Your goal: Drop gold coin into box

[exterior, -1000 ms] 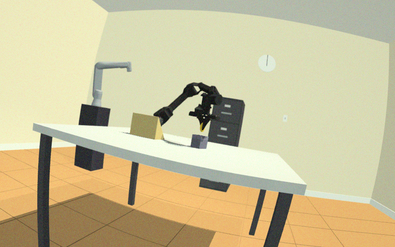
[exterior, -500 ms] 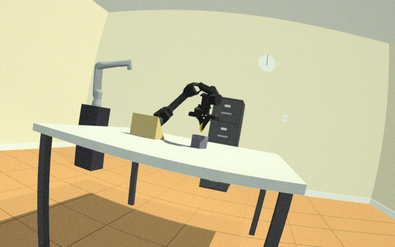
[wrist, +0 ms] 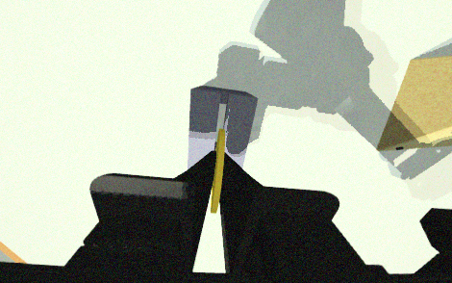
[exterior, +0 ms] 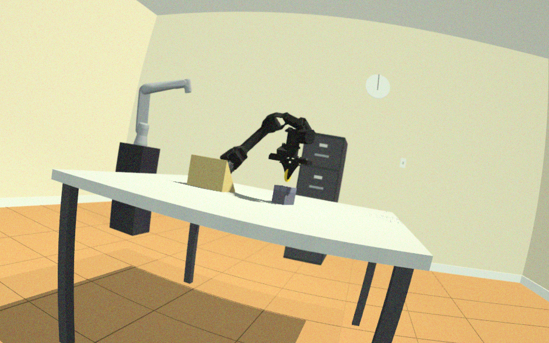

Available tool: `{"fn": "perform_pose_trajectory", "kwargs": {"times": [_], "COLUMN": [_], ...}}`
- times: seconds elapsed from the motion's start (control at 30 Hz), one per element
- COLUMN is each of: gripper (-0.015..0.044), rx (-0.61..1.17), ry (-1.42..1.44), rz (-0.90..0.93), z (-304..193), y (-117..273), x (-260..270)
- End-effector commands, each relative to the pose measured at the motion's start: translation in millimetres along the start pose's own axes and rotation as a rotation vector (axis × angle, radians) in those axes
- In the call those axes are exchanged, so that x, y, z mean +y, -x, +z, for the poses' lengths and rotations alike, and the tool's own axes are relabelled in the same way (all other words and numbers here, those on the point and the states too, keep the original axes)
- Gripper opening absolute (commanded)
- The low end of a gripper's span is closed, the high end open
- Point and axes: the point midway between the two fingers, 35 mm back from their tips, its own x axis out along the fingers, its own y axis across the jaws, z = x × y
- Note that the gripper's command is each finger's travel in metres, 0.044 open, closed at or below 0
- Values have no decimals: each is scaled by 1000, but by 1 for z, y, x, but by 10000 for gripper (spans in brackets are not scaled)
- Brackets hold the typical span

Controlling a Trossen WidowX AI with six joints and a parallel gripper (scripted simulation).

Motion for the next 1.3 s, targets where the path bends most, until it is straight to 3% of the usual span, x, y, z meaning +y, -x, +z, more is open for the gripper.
{"fn": "perform_pose_trajectory", "kwargs": {"times": [0.0,1.27], "gripper": [0,0], "rx": [0,1], "ry": [-2,-2], "rz": [-1,-1], "z": [0,-1], "y": [0,-16], "x": [-1,-1]}}
